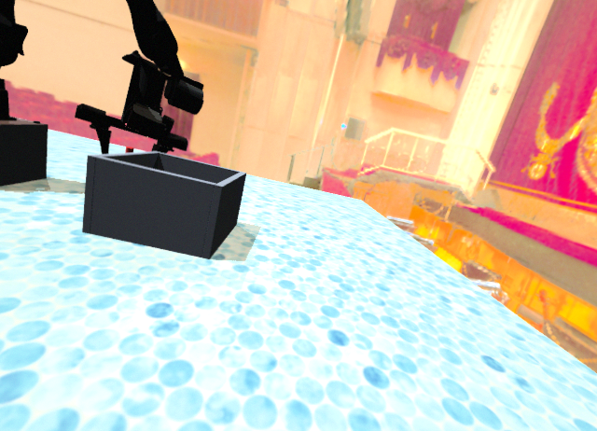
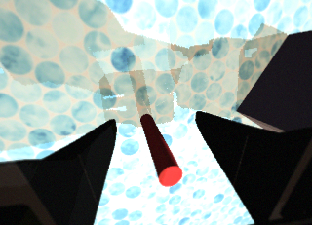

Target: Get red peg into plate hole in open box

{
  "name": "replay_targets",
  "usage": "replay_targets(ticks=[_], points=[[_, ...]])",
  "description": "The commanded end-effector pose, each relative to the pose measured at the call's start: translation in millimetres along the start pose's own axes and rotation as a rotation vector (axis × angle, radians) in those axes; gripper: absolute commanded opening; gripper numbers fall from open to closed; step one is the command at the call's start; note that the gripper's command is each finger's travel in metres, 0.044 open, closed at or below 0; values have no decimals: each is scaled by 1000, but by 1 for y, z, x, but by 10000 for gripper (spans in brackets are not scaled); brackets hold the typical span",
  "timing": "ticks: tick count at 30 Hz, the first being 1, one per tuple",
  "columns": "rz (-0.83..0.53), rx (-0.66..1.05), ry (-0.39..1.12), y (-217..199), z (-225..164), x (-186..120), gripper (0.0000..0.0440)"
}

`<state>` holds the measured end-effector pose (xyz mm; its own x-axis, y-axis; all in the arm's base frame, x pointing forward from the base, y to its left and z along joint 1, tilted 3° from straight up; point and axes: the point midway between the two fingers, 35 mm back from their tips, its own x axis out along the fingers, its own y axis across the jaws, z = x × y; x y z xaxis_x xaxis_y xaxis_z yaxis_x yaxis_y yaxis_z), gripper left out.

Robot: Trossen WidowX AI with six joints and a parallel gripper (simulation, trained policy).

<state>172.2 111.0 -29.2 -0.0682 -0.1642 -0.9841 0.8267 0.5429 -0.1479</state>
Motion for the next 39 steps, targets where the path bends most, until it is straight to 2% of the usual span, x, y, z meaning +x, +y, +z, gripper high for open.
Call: replay_targets(ticks=[1, 11, 24, 39], points=[[-11, 19, 15, -5, -3, 8, 269], [-20, 13, 84, -1, -7, 8, 7], [43, -58, -19, 0, 16, -21, 0], [103, -141, -131, 10, 52, -71, 0]])
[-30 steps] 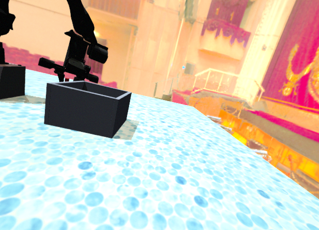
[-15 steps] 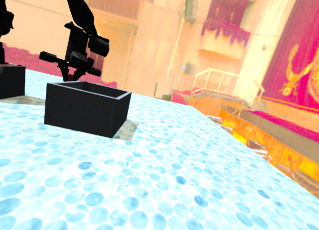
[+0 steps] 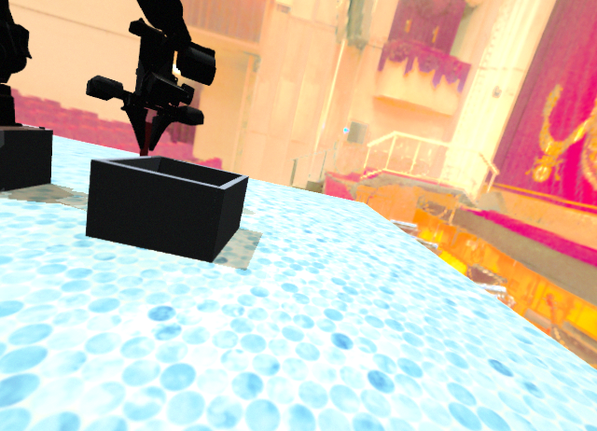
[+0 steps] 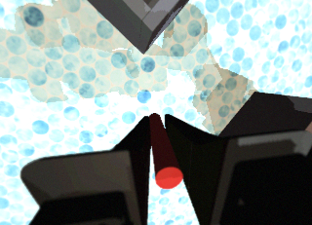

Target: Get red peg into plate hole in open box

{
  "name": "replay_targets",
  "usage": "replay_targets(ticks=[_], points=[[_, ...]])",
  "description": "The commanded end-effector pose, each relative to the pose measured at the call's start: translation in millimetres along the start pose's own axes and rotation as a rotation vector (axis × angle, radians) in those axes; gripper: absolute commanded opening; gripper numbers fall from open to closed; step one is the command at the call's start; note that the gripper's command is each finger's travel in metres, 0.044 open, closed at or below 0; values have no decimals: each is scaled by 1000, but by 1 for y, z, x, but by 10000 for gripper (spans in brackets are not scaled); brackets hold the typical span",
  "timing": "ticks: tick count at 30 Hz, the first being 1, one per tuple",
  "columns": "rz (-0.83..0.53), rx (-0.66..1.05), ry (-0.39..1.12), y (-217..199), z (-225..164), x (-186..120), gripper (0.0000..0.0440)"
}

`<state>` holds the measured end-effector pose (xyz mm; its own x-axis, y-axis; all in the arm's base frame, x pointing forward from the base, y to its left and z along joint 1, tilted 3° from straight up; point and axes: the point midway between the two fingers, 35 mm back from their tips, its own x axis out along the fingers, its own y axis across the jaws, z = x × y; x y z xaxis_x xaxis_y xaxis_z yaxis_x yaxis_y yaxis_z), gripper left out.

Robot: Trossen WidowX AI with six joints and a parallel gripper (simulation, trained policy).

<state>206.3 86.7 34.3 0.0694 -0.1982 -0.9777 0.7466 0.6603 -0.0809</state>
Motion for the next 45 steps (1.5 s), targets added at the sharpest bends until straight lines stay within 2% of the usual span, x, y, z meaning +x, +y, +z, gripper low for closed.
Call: replay_targets(ticks=[1, 11, 18, 31, 45], points=[[18, -13, -26, 5, 12, -12, 0], [43, -15, -72, 13, 50, -38, 0], [44, 16, -80, 13, 79, -43, 0], [55, 108, -77, 6, 132, -36, 0], [62, 199, -57, -2, 180, -12, 3]])
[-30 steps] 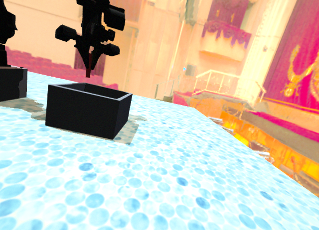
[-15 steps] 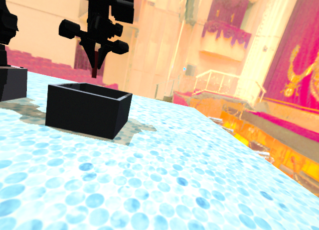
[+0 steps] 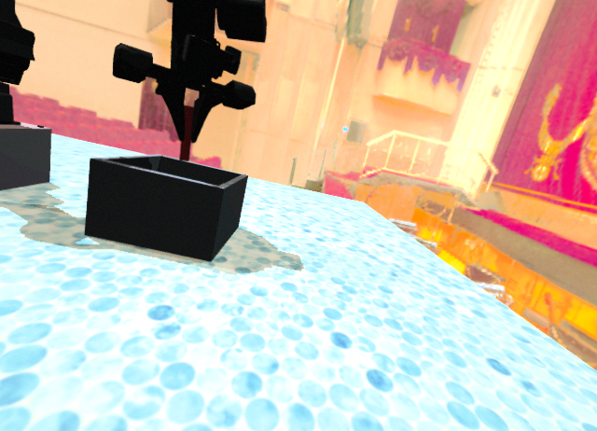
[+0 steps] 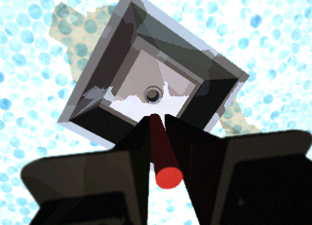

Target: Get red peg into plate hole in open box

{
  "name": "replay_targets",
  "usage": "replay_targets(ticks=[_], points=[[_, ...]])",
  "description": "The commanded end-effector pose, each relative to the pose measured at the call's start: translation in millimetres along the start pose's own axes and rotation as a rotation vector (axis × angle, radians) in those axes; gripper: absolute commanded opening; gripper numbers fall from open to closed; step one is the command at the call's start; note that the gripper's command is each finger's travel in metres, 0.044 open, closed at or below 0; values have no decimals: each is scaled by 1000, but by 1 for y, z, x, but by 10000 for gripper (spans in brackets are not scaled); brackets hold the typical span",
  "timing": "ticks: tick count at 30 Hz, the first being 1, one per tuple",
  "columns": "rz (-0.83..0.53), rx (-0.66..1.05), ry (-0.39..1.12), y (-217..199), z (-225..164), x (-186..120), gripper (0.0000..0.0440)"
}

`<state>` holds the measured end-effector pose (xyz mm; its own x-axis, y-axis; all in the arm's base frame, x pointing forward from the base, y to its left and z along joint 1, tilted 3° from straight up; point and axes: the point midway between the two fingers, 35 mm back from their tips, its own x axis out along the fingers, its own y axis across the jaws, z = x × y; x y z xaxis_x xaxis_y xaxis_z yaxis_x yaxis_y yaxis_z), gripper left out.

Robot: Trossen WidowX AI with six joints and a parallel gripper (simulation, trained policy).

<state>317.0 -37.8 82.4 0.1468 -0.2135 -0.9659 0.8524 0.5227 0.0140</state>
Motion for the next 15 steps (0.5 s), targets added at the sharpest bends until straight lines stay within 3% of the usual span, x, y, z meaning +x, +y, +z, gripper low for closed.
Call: replay_targets(ticks=[1, 9, 15], points=[[8, 13, 8, 2, 9, 6, 3], [-7, 29, 42, 1, 15, 32, 10], [-33, 4, 69, -4, 15, 52, 136]])
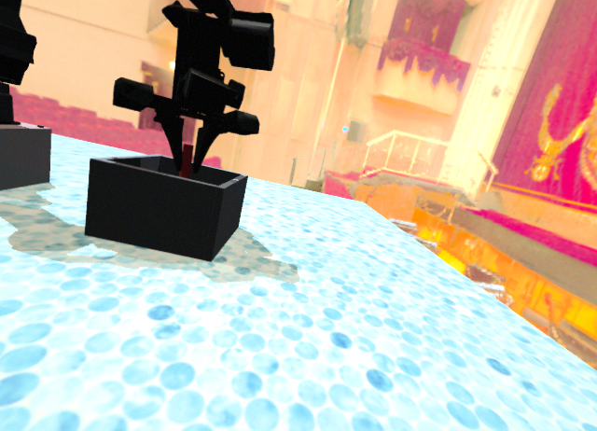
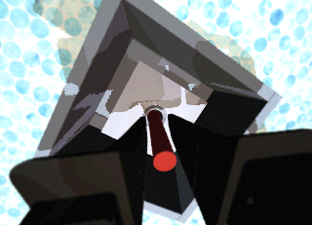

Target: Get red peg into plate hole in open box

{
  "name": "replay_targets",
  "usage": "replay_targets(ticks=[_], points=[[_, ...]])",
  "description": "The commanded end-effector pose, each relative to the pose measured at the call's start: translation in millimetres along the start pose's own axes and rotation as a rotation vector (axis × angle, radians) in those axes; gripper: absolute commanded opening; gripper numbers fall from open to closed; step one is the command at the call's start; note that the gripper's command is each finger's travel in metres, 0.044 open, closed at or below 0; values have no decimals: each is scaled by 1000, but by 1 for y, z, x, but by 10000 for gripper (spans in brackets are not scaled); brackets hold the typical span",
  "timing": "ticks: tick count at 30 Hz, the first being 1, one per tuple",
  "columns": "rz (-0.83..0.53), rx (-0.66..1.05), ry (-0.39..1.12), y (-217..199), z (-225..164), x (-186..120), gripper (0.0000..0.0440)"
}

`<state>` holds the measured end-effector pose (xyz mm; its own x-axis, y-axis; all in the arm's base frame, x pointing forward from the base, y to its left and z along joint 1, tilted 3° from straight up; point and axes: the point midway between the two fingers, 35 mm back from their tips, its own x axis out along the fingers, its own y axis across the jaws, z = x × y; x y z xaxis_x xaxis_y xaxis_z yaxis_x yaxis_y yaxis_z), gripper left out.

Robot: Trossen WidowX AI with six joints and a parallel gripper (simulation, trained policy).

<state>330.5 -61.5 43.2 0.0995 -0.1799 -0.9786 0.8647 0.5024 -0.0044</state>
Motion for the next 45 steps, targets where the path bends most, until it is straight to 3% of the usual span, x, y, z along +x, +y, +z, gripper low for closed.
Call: replay_targets(ticks=[1, 2, 8, 17, 31, 45], points=[[-20, -23, 20, -3, -1, 10, 147], [-23, -25, 22, -2, 0, 12, 151], [-14, -34, 14, 7, 14, 18, 297], [5, -50, -28, 18, 41, 17, 440], [52, -6, -148, 23, 91, 7, 440], [53, -6, -150, 23, 91, 7, 440]])
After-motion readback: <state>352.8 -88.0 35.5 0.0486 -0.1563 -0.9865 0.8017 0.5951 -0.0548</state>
